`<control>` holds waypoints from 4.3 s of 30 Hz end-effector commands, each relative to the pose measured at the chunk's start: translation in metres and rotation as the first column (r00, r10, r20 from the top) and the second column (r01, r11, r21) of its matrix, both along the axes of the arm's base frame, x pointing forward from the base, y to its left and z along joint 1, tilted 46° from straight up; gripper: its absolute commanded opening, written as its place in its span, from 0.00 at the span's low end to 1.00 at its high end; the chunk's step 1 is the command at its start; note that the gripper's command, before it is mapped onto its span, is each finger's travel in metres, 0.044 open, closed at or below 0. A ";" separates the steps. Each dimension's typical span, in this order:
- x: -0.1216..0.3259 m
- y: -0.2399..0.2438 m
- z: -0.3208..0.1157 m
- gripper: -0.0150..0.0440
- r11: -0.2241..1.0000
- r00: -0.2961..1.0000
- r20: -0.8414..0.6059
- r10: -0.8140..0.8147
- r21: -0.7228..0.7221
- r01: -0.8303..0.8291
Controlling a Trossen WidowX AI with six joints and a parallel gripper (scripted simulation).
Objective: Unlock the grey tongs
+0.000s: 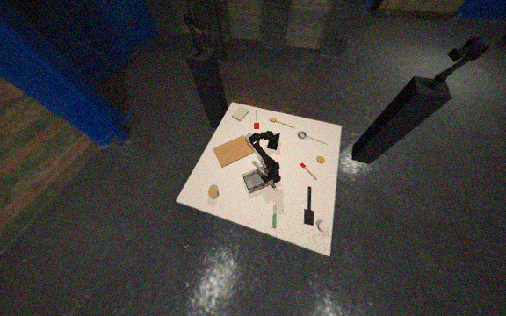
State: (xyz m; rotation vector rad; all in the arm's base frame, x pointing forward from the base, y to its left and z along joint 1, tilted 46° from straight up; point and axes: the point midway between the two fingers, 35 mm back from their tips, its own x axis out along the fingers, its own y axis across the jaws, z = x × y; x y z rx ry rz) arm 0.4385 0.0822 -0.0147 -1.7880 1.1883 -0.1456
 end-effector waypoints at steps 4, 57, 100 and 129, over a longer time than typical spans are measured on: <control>0.000 0.001 0.000 0.31 1.000 1.000 0.000 0.000 0.001 0.000; -0.003 0.051 0.052 0.00 0.973 0.966 -0.223 -0.131 0.156 0.168; -0.021 -0.011 0.159 0.00 0.820 0.906 -0.126 -0.405 0.388 0.421; -0.078 -0.090 0.268 0.00 0.644 0.735 0.153 -0.660 0.619 0.449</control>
